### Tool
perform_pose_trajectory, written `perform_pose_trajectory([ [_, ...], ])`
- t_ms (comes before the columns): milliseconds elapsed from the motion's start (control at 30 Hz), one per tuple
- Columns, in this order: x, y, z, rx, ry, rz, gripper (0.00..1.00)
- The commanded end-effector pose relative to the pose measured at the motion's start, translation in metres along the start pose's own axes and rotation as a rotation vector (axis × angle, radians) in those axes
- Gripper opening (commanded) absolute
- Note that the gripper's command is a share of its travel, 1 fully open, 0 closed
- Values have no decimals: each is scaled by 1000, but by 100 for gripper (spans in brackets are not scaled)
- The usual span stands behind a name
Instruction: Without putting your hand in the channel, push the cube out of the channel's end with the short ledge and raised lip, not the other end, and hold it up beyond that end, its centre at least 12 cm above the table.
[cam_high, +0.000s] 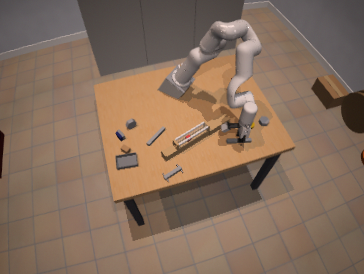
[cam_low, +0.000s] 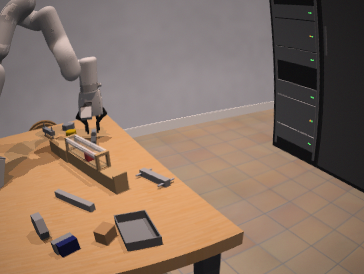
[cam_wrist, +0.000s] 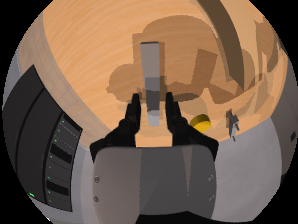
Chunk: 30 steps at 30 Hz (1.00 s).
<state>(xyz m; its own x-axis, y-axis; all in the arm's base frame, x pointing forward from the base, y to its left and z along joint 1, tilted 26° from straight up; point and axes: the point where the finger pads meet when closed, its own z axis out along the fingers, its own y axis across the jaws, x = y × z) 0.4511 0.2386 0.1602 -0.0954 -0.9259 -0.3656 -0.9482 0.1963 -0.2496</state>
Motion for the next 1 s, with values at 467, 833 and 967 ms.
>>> perform_pose_trajectory([
  [467, -1, -1, 25, 2, -3, 0, 38],
  [833, -1, -1, 25, 2, -3, 0, 0],
  [967, -1, -1, 25, 2, -3, 0, 0],
])
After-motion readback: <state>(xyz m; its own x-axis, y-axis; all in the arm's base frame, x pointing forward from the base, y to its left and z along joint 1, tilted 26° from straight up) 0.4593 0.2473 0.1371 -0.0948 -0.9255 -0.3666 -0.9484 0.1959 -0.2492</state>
